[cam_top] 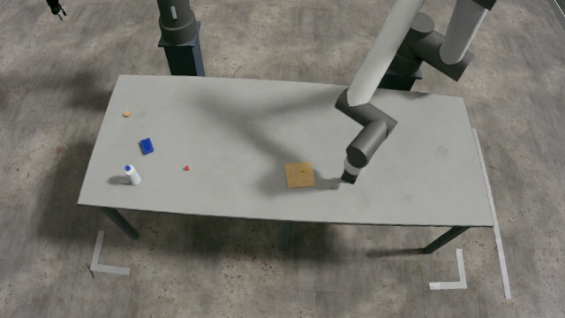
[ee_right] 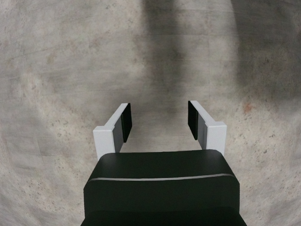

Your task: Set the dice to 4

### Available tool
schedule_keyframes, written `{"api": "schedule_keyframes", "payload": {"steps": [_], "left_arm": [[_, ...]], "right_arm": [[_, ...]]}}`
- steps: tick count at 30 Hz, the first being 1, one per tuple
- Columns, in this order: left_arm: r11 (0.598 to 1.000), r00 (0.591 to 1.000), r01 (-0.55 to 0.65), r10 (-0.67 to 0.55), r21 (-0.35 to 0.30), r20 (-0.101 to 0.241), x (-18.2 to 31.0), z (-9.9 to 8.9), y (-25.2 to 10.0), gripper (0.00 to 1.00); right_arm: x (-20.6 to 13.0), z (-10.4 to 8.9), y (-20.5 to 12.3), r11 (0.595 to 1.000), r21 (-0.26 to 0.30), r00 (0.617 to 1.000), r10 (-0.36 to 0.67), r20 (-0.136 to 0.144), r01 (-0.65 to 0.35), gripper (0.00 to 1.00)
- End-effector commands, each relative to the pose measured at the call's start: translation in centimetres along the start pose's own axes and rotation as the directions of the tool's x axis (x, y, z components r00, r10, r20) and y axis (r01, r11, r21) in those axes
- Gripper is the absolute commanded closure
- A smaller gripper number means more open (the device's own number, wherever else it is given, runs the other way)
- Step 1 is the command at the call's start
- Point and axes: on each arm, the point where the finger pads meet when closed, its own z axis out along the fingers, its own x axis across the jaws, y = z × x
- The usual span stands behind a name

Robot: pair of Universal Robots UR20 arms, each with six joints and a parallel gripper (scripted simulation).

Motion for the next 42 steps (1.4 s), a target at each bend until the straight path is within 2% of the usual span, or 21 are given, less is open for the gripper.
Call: {"api": "schedule_keyframes", "payload": {"steps": [1,6,12,15,22,26,39,41,42], "left_arm": [[1.0,1.0,0.0,0.0,-0.001,0.0,0.0,-0.1,0.1,0.66],[1.0,1.0,0.0,0.0,-0.001,0.0,0.0,-0.1,0.1,0.66],[1.0,1.0,0.0,0.0,-0.001,0.0,0.0,-1.1,0.0,0.66],[1.0,1.0,0.0,0.0,-0.001,0.0,0.0,-2.7,0.0,0.66],[1.0,1.0,0.0,0.0,-0.001,0.0,0.0,-7.9,0.0,0.66],[1.0,1.0,0.0,0.0,-0.001,0.0,0.0,-9.7,0.0,0.66],[1.0,1.0,-0.003,0.003,-0.001,0.0,-0.3,-10.1,0.2,0.66],[0.998,0.998,-0.055,0.055,-0.001,0.0,-4.7,-10.2,2.7,0.66],[0.998,0.998,-0.063,0.063,-0.001,0.0,-5.5,-10.2,3.1,0.66]], "right_arm": [[0.0,-0.1,0.0,1.0,-0.001,1.0,0.0,0.0,0.0,0.0],[0.0,-0.1,0.0,1.0,-0.001,1.0,0.0,0.0,0.0,0.0],[0.0,-0.1,0.0,1.0,-0.001,1.0,0.0,0.0,0.0,0.0],[0.0,-0.1,0.0,1.0,-0.001,1.0,0.0,0.0,0.0,0.0],[0.0,-0.1,0.0,1.0,-0.001,1.0,0.0,0.0,0.0,0.0],[0.0,-0.1,0.0,1.0,-0.001,1.0,0.0,0.0,0.0,0.0],[0.0,-0.1,0.0,1.0,-0.001,1.0,0.0,0.0,0.0,0.0],[0.0,-0.1,0.0,1.0,-0.001,1.0,0.0,0.0,0.0,0.0],[0.0,-0.1,0.0,1.0,-0.001,1.0,0.0,0.0,0.0,0.0]]}}
